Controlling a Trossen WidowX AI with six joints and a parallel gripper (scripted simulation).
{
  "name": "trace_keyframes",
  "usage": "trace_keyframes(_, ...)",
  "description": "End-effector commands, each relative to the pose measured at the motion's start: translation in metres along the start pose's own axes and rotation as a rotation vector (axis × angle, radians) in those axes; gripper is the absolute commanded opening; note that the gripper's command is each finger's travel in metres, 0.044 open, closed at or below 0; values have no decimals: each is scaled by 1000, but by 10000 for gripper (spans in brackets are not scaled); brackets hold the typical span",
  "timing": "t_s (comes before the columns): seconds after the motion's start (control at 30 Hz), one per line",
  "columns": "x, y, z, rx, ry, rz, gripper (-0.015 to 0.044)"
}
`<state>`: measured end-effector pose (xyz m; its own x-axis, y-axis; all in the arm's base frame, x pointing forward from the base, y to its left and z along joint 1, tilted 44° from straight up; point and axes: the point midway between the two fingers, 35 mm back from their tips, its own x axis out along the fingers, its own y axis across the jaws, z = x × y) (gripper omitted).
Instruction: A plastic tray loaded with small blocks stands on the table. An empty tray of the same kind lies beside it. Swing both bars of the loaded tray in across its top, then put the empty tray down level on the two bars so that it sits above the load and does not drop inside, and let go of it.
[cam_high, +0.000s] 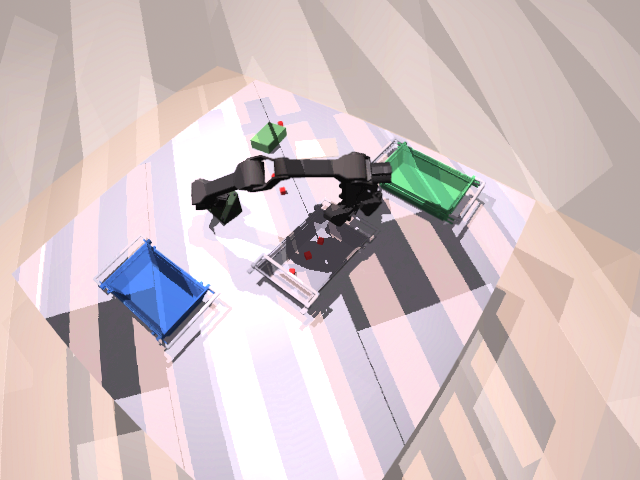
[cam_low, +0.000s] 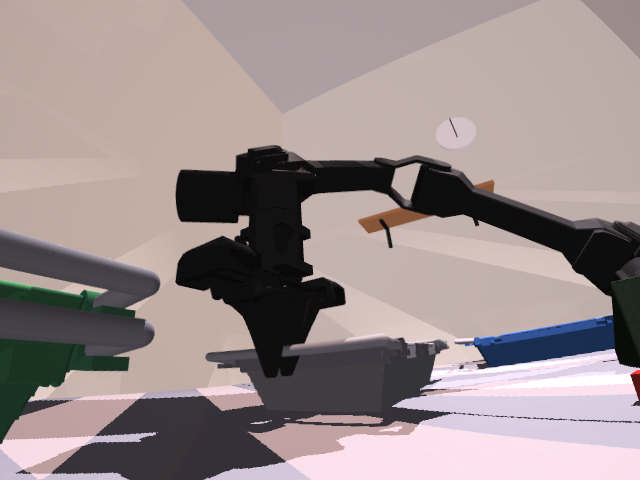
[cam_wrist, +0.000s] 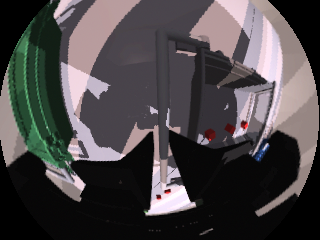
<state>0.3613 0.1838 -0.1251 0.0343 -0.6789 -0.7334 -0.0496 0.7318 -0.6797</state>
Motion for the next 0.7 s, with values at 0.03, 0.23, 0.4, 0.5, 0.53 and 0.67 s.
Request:
trace_keyframes(0.03, -16, -11, -1, -5, -1, -4, 88)
trace_keyframes(0.23, -27, -21, -1, -5, -1, -5, 88)
trace_keyframes(0.4, -31, -35, -1, -5, 0, -6, 88)
trace_keyframes(0.5, -32, -43, -1, -5, 0, -6, 88)
trace_keyframes(0.53, -31, -45, -1, -5, 0, -6, 88)
trace_keyframes(0.67, -27, -57, 0, -5, 0, -7, 88)
